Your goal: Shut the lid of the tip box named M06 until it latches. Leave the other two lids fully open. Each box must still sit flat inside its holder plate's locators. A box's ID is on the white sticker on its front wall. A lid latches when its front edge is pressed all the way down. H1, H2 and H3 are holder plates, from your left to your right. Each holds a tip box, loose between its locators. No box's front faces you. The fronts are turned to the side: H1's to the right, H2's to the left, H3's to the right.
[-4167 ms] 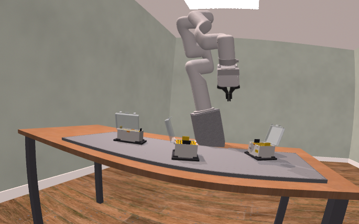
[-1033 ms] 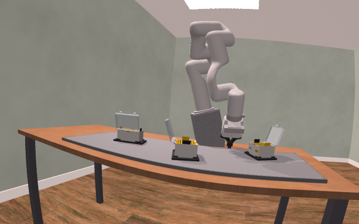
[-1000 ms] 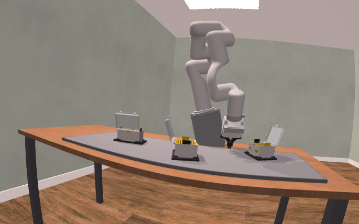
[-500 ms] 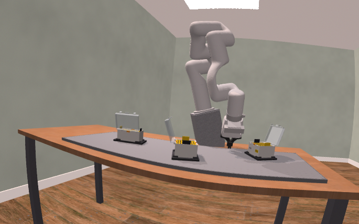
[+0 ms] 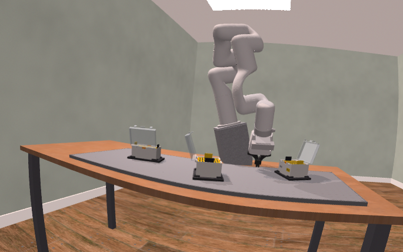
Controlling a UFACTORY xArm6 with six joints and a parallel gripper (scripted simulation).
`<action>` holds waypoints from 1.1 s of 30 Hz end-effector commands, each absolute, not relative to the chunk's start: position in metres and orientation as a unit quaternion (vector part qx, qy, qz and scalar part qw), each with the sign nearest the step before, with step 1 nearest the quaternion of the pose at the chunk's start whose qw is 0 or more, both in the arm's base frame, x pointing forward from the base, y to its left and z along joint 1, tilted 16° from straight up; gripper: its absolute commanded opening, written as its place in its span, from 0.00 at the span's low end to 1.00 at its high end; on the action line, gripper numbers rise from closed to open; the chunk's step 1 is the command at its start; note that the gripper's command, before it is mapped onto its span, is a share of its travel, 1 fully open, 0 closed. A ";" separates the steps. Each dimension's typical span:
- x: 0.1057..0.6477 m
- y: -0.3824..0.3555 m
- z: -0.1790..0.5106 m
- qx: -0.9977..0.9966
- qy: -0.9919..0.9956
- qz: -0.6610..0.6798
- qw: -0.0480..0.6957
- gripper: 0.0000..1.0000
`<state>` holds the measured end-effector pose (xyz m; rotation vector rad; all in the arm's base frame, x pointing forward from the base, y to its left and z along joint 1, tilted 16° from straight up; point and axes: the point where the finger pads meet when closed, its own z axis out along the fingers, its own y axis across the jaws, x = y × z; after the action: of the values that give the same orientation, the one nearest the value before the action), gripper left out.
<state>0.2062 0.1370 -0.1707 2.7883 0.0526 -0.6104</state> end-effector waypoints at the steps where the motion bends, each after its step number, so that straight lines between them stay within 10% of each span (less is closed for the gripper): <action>1: 0.207 0.138 -0.170 0.967 0.019 -0.211 0.142 0.00; 33: 0.192 0.174 -0.036 0.967 0.018 -0.210 0.142 0.00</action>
<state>0.1935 0.1700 -0.0518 2.7904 0.0536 -0.6089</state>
